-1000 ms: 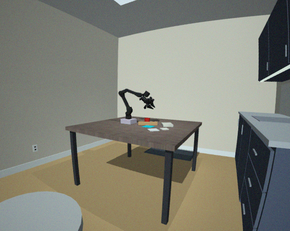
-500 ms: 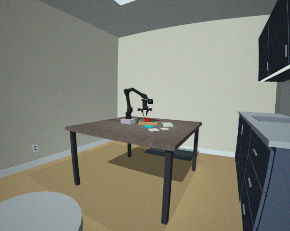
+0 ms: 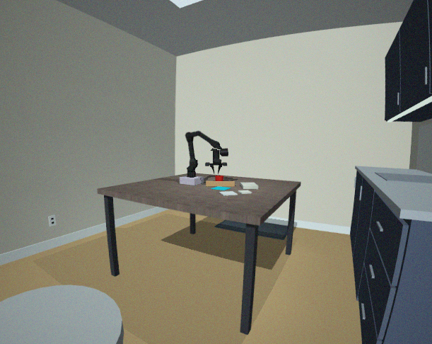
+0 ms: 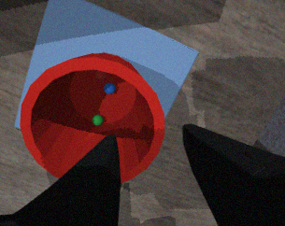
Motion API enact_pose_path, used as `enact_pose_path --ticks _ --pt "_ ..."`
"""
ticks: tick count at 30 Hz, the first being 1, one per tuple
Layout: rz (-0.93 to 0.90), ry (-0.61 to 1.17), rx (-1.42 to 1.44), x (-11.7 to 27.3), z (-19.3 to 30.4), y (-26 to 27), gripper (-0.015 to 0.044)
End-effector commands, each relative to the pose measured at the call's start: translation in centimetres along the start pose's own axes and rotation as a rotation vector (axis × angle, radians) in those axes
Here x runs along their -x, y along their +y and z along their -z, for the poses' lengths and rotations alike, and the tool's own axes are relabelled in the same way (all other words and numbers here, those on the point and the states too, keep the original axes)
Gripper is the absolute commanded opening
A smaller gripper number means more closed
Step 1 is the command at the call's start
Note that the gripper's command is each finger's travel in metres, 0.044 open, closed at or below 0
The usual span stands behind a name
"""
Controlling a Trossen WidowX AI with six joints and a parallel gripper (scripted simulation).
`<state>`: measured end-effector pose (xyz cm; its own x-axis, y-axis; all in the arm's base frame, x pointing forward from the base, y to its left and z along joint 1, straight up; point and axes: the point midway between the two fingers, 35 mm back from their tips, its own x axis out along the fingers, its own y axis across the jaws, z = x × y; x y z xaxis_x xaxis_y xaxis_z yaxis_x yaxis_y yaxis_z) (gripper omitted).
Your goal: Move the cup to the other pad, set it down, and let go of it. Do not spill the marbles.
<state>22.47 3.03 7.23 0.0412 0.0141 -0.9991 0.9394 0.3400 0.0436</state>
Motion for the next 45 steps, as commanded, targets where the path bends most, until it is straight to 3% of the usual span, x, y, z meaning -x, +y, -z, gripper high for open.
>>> enact_pose_path --ticks 1,39,42,45 --pt "0.015 0.0 -0.004 -0.9 0.0 -0.2 0.0148" --pt "0.016 0.0 -0.004 -5.6 -0.1 -0.5 0.0148" --pt "0.01 0.002 -0.002 -5.4 0.0 -0.3 0.0069" --pt "0.01 0.002 -0.002 -5.4 0.0 -0.3 0.0049"
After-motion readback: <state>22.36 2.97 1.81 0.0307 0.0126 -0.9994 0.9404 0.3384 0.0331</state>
